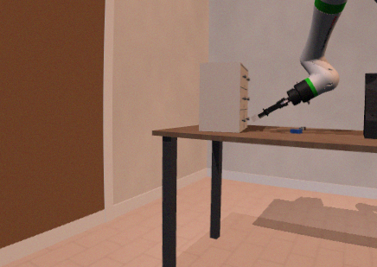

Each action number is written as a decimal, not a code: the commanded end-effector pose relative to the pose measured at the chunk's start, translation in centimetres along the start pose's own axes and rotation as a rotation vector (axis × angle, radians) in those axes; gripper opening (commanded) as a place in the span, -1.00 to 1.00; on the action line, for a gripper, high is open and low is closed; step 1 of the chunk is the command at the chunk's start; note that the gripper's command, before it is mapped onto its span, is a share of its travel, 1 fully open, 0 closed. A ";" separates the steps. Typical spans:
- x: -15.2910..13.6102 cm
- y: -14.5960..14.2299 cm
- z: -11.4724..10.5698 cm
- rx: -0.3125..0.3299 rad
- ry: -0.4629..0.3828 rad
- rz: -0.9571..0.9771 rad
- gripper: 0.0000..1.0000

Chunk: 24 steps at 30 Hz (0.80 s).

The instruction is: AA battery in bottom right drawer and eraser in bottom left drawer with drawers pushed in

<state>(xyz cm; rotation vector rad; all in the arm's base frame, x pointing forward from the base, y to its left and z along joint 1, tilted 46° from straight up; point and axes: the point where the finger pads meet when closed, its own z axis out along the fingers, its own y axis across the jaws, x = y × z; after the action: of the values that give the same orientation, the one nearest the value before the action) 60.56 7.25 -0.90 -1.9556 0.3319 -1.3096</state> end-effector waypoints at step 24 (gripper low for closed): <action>-0.3 0.0 0.8 0.000 0.001 0.000 -0.60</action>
<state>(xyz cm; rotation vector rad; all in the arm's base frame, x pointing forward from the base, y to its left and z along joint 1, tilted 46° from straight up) 61.10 7.79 -1.31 -1.9550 0.3319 -1.3102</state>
